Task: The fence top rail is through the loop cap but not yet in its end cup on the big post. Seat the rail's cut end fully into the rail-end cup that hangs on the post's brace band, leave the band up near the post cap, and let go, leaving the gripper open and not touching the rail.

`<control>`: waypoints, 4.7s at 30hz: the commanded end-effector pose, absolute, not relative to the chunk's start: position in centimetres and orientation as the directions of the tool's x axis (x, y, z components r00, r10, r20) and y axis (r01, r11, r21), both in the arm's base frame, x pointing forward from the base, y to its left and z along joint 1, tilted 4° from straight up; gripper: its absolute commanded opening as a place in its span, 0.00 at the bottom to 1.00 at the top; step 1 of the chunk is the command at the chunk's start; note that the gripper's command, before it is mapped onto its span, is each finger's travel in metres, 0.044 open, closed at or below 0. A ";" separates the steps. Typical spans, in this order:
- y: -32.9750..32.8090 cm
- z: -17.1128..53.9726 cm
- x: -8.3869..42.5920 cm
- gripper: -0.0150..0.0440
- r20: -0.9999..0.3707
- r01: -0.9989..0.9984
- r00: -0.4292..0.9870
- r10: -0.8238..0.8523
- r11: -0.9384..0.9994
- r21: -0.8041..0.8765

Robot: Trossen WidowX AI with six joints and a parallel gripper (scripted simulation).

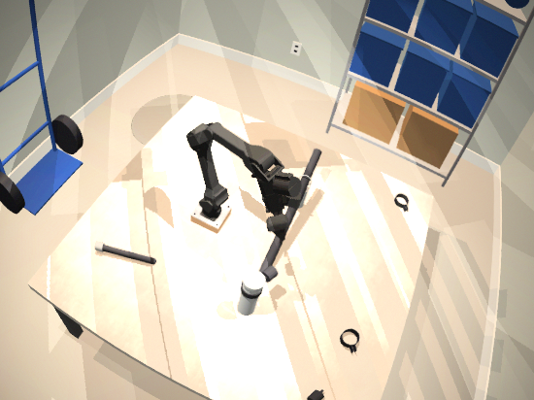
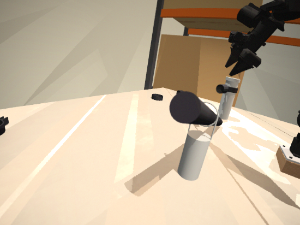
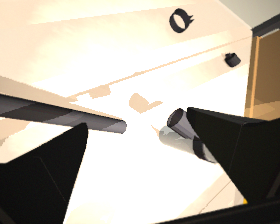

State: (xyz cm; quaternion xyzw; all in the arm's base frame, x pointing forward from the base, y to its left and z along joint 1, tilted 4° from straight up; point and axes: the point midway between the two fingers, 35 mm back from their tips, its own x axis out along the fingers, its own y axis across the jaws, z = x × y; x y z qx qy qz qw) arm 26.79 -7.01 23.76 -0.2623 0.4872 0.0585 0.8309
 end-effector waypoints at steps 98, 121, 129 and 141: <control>-18.5 13.7 30.7 0.25 -0.829 -0.811 0.521 -0.201 0.187 -0.555; -18.2 13.6 29.3 0.25 -0.836 -0.837 0.534 -0.127 0.057 -0.544; -18.2 13.6 28.8 0.25 -0.838 -0.842 0.536 -0.101 0.012 -0.540; -18.2 13.6 28.2 0.25 -0.841 -0.844 0.537 -0.069 -0.044 -0.535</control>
